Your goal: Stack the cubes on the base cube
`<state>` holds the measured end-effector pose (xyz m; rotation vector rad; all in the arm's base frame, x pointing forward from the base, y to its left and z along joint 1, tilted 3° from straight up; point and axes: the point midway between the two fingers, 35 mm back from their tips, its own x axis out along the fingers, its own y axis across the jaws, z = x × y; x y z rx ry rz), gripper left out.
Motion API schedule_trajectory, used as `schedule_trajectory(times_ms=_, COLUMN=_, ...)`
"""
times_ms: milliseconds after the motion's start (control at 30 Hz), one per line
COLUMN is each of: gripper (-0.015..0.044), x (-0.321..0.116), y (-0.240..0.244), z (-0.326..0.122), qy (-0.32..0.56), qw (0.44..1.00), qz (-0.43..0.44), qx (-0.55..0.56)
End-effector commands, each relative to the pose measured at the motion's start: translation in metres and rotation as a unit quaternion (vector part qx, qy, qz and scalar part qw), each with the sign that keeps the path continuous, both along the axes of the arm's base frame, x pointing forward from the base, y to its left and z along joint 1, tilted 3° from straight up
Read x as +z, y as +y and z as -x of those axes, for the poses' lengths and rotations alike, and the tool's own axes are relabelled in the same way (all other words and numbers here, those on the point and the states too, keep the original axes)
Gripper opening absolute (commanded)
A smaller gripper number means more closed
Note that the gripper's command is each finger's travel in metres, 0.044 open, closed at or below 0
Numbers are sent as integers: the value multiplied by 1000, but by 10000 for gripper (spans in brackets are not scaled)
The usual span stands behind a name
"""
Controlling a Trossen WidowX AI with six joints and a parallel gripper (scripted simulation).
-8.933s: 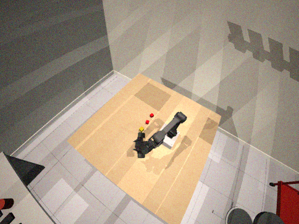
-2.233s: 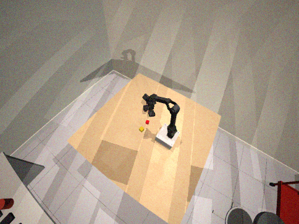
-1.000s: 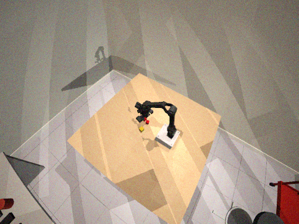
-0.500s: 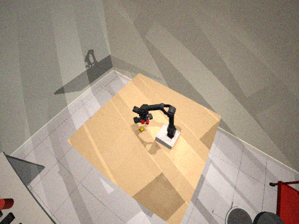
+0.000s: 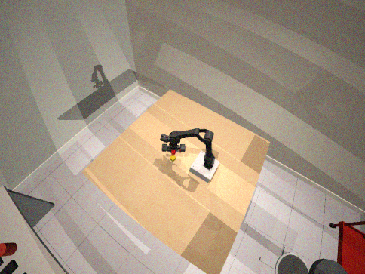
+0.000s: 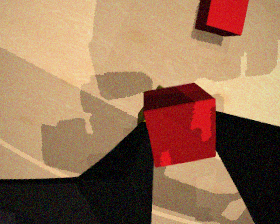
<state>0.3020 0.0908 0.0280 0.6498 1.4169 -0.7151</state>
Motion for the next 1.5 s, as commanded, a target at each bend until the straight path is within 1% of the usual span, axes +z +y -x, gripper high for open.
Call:
schedule_trajectory(times_ms=0, gripper=105, x=0, y=2, z=0, qy=-1, qw=1000, qz=-3, qx=-8)
schedule_trajectory(times_ms=267, gripper=105, x=-1, y=2, z=0, qy=-1, qw=1000, qz=-3, qx=-8)
schedule_trajectory(times_ms=600, gripper=105, x=-26, y=2, z=0, qy=-1, qw=1000, qz=-3, qx=-12)
schedule_trajectory(times_ms=1433, gripper=105, x=-28, y=2, z=0, qy=-1, qw=1000, qz=-3, qx=-8)
schedule_trajectory(times_ms=1467, gripper=131, x=-28, y=2, z=0, qy=-1, qw=1000, qz=-3, qx=-8)
